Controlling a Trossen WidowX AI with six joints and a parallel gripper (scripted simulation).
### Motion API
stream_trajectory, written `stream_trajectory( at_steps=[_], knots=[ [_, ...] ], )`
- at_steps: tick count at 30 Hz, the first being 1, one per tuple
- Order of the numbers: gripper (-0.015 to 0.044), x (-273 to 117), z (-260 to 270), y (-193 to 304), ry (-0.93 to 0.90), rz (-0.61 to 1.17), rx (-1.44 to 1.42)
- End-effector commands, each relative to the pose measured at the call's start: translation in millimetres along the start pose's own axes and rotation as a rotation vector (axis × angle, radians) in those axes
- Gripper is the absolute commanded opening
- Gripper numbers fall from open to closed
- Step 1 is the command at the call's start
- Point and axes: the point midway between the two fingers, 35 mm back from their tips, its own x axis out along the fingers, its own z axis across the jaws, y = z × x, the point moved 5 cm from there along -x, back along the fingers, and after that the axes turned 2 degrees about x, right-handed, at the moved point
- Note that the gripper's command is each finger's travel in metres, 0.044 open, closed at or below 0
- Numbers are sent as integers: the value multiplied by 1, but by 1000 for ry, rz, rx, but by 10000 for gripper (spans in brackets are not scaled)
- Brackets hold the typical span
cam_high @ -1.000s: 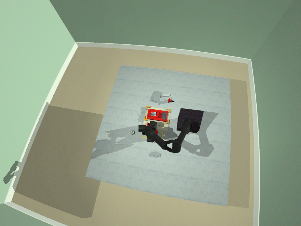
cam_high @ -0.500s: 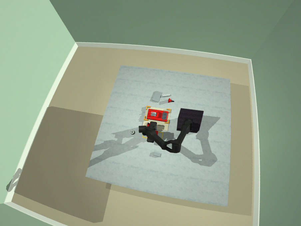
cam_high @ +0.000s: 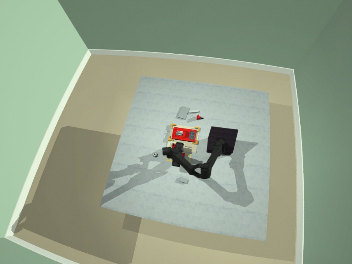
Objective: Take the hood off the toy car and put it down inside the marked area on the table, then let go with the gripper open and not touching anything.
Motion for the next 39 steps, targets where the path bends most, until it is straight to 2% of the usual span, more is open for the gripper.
stream_trajectory(
  at_steps=[1,27,39],
  knots=[
    [0,2,-1,0,4,-3,4],
    [0,15,-1,0,3,-3,5],
    [315,14,0,0,-1,1,0]
  ],
)
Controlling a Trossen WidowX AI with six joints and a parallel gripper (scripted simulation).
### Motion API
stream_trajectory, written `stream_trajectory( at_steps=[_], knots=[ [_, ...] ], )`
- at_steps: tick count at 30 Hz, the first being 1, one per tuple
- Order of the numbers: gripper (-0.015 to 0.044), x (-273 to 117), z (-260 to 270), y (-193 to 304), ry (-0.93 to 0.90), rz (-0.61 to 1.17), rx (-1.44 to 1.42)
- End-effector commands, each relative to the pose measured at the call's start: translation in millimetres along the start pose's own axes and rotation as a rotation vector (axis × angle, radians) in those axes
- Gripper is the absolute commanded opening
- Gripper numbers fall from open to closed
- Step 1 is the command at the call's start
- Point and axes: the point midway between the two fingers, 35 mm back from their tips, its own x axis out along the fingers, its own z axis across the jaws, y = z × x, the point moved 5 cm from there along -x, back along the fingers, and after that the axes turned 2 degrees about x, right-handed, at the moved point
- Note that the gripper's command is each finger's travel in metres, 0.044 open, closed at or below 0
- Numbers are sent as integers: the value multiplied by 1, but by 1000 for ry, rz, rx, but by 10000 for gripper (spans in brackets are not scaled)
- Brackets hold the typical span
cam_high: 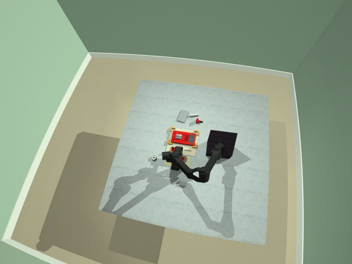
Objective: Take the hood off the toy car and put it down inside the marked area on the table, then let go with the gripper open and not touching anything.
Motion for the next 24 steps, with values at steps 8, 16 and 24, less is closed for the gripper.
stream_trajectory(
  at_steps=[8,16,24],
  knots=[
    [440,-16,-1,-2,3,-2,-1],
    [440,-73,0,1,2,-6,0],
    [440,-73,0,1,2,-6,0]
  ],
)
